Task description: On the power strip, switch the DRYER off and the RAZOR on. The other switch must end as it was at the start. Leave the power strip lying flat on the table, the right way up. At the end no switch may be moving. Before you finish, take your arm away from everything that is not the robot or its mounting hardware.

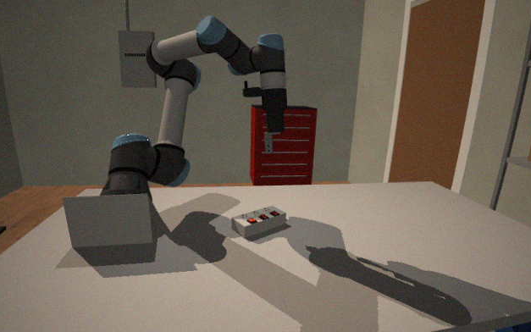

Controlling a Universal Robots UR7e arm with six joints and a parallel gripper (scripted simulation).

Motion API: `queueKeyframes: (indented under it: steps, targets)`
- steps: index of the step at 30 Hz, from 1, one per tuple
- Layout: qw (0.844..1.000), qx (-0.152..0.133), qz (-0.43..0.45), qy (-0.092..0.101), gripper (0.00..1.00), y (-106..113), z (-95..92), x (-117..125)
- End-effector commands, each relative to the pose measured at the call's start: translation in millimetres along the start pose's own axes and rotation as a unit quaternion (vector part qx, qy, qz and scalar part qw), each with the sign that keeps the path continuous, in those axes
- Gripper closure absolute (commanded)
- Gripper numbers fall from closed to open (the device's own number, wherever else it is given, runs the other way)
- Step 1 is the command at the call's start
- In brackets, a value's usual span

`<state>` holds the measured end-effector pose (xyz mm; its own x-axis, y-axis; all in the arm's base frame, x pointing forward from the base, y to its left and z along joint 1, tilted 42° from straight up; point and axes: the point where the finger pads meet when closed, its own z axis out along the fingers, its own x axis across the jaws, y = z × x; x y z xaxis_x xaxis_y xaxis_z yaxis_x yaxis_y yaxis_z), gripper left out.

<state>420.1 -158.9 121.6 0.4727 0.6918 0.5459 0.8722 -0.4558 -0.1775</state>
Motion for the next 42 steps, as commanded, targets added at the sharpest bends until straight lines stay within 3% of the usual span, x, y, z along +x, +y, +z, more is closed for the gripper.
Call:
queueKeyframes:
  steps: [1, 13, 17, 26, 32, 42]
  targets:
    - [0.998, -0.016, 0.065, -0.012, 1.00, 12, 25.8, -14]
    - [0.978, -0.044, 0.204, -0.019, 1.00, 24, 81.4, -37]
    - [0.974, -0.048, 0.219, -0.019, 1.00, 25, 87.3, -39]
    - [0.944, -0.071, 0.322, -0.017, 1.00, 28, 126.8, -52]
    - [0.931, -0.079, 0.356, -0.015, 1.00, 28, 139.8, -55]
    - [0.926, -0.082, 0.369, -0.014, 1.00, 27, 144.6, -57]
